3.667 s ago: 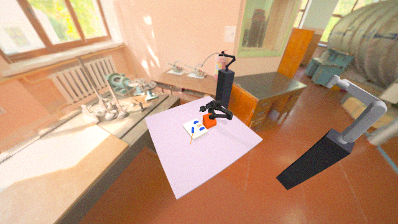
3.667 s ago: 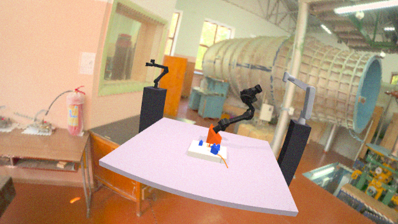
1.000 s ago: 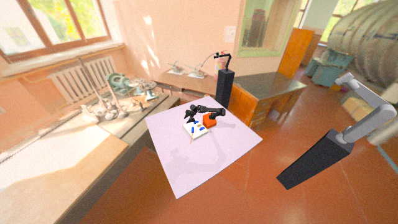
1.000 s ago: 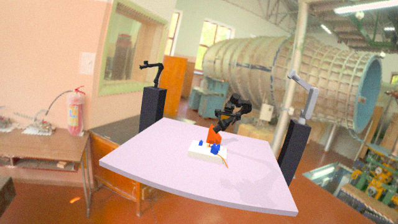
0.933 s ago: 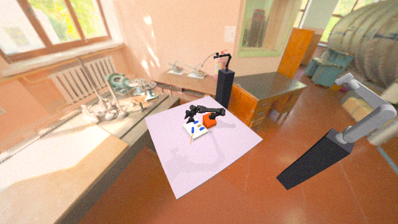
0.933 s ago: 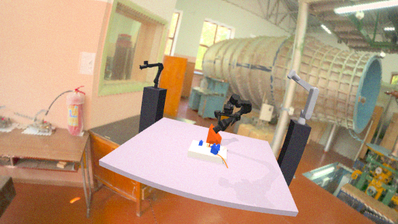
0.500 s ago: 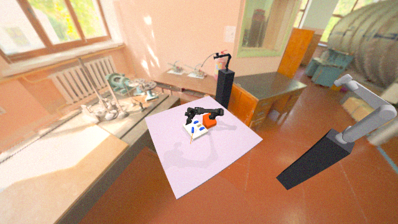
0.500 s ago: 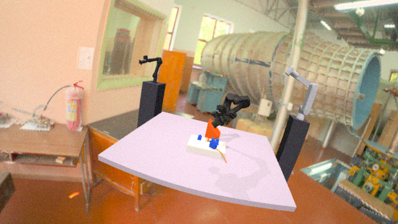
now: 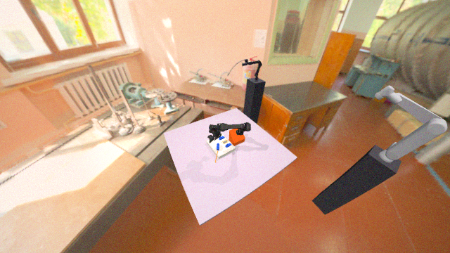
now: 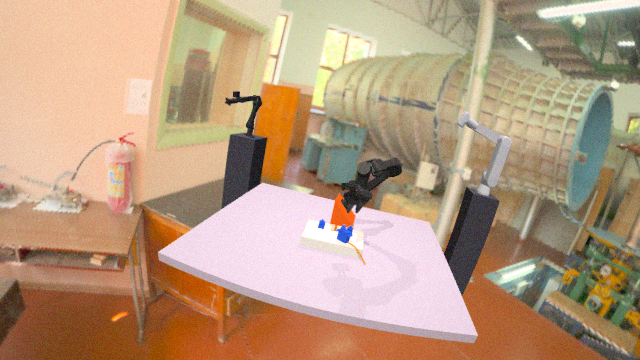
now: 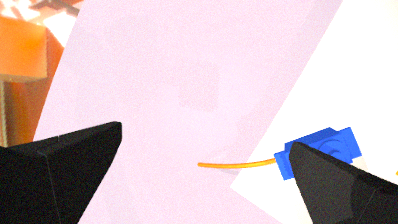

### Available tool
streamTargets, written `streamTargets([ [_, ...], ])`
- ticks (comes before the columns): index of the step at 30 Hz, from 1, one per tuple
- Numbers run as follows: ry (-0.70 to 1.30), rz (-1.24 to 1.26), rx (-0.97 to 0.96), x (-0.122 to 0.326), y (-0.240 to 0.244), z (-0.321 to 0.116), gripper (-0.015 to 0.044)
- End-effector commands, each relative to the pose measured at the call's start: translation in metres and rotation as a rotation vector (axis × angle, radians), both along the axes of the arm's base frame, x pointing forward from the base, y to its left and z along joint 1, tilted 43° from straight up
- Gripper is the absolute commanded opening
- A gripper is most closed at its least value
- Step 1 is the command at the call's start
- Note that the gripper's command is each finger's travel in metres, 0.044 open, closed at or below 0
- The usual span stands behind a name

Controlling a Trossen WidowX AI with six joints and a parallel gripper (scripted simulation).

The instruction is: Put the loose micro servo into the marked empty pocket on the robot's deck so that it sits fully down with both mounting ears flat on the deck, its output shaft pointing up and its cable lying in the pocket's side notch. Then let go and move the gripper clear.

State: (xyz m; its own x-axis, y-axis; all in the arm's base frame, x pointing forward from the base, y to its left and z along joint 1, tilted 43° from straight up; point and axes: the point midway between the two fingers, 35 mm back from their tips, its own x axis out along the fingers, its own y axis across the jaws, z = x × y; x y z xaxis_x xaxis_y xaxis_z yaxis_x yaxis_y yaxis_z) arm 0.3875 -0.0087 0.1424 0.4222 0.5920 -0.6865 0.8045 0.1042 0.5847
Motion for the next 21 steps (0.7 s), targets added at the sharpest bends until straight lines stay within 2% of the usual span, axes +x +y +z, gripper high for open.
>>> streamTargets([
  [1, 0.138, -0.056, 0.053, -0.005, 0.007, -0.012, 0.044],
  [21, 0.739, -0.324, 0.206, -0.039, 0.039, -0.049, 0.044],
])
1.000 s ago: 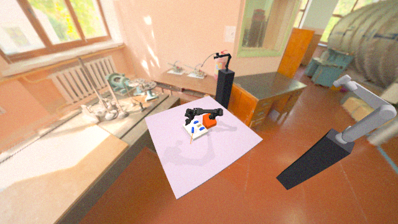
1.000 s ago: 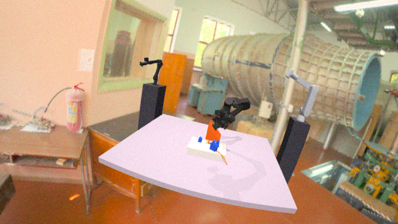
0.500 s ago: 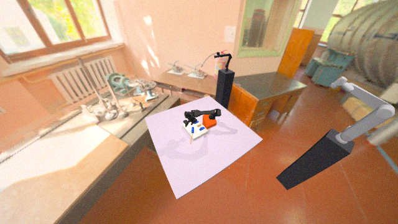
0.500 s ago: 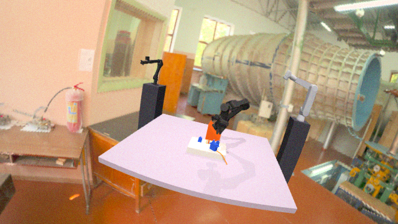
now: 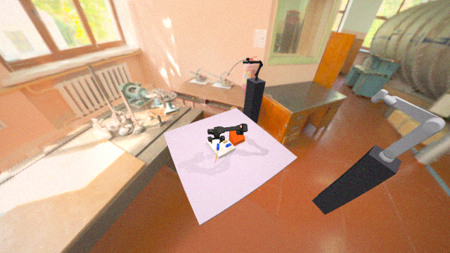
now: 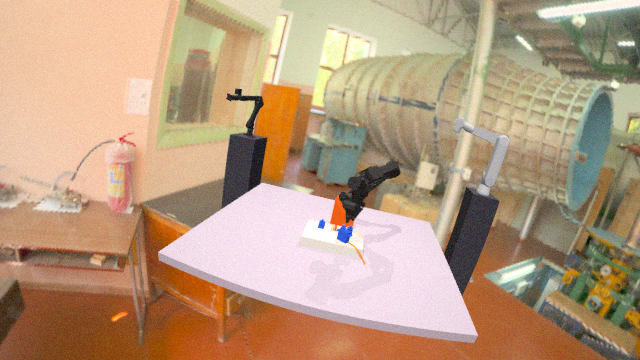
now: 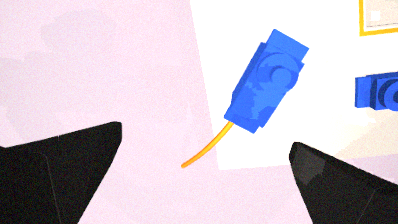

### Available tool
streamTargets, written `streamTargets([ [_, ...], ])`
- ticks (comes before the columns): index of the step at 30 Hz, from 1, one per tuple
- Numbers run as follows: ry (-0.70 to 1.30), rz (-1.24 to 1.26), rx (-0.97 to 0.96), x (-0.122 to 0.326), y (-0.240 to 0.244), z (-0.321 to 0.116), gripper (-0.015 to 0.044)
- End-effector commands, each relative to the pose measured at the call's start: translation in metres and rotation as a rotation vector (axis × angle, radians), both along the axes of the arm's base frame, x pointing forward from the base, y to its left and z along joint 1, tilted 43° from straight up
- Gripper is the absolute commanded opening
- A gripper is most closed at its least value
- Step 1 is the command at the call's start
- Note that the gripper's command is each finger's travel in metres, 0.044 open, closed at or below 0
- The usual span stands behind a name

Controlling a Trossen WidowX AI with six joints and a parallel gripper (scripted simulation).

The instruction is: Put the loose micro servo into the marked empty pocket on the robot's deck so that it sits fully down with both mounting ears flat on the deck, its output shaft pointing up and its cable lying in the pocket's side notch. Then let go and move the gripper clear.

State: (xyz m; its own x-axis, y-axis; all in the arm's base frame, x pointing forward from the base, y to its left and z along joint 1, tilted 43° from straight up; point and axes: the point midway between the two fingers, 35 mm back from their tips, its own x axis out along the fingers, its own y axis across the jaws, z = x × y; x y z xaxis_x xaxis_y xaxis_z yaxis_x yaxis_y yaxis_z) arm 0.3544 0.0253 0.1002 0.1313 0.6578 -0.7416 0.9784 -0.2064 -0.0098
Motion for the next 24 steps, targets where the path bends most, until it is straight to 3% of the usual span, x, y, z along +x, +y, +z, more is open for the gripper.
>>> streamTargets([
  [1, 0.146, -0.058, 0.017, -0.008, 0.006, -0.009, 0.044],
  [8, 0.343, -0.138, 0.031, -0.021, 0.015, -0.017, 0.044],
  [24, 0.347, -0.14, 0.033, -0.023, 0.032, -0.036, 0.044],
])
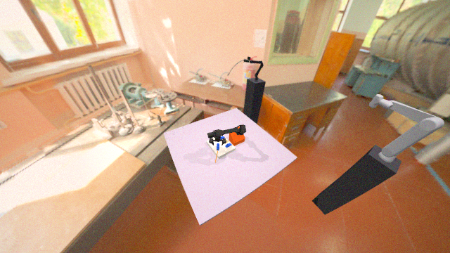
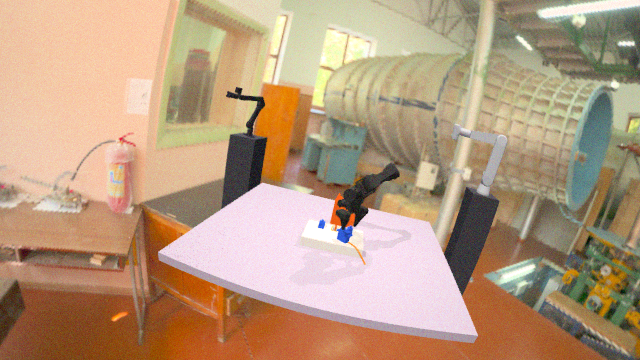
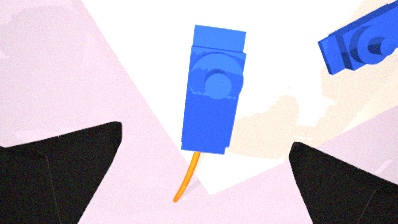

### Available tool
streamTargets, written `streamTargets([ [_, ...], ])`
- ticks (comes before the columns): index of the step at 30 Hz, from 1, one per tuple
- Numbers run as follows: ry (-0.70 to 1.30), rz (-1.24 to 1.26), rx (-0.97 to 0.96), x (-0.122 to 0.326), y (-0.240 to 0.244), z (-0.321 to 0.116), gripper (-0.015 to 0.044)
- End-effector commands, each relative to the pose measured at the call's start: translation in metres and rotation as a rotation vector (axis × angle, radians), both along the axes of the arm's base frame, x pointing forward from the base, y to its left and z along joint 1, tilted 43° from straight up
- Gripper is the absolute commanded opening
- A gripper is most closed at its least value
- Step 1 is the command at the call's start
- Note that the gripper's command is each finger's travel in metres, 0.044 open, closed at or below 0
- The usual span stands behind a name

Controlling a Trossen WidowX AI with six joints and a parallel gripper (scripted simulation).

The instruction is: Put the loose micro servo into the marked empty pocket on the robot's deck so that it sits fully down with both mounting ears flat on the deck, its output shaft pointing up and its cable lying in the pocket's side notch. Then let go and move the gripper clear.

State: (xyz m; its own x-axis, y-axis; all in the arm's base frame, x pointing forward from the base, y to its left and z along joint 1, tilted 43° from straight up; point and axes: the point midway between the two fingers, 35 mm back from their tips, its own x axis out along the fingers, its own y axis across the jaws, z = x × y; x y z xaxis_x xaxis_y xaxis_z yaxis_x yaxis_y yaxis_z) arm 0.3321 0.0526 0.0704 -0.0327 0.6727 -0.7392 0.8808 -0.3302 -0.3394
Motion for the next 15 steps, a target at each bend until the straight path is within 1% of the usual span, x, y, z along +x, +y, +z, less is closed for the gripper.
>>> streamTargets([
  [1, 0.005, -0.004, 0.003, -0.001, 0.005, -0.007, 0.044],
  [15, 0.005, -0.004, 0.004, -0.002, 0.017, -0.02, 0.044],
])
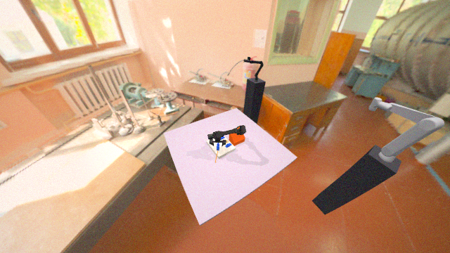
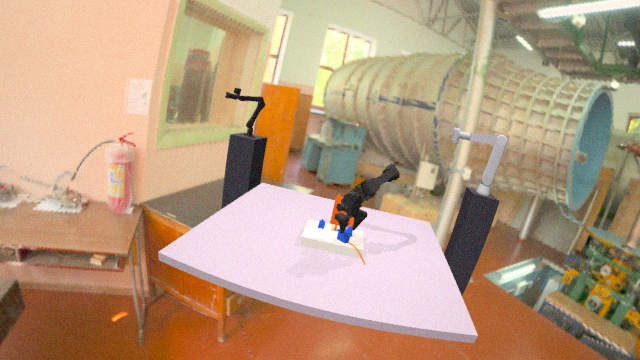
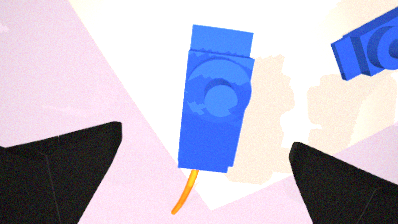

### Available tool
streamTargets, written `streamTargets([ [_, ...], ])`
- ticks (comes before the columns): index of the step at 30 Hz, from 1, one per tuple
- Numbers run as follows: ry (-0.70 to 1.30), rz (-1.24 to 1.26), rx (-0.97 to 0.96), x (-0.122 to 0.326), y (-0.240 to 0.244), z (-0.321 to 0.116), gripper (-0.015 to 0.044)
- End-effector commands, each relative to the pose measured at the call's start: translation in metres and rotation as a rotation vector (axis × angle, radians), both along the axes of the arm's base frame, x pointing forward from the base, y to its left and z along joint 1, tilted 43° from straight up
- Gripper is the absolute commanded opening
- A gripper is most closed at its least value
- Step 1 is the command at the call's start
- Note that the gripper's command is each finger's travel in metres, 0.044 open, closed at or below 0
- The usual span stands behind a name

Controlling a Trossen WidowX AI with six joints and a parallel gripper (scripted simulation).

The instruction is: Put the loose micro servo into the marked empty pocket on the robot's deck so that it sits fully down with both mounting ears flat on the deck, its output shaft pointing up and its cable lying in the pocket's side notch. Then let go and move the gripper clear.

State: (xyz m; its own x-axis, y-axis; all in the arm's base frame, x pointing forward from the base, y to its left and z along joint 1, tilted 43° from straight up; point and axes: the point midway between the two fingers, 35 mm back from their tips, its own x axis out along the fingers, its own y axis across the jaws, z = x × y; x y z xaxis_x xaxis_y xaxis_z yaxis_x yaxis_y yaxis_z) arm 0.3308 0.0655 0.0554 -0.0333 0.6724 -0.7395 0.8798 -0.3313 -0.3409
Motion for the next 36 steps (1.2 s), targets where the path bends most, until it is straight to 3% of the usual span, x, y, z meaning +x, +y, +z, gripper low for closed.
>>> streamTargets([
  [1, 0.003, -0.003, 0.005, -0.001, 0.005, -0.005, 0.044],
  [3, 0.003, -0.003, 0.005, -0.001, 0.006, -0.006, 0.044],
  [16, 0.003, -0.003, 0.005, -0.001, 0.006, -0.006, 0.0099],
  [20, 0.003, -0.003, 0.005, -0.001, 0.006, -0.006, 0.0072],
  [23, 0.003, -0.003, 0.004, 0.0, 0.002, -0.002, 0.0],
  [36, 0.004, -0.003, 0.003, -0.007, -0.015, 0.016, 0.0],
])
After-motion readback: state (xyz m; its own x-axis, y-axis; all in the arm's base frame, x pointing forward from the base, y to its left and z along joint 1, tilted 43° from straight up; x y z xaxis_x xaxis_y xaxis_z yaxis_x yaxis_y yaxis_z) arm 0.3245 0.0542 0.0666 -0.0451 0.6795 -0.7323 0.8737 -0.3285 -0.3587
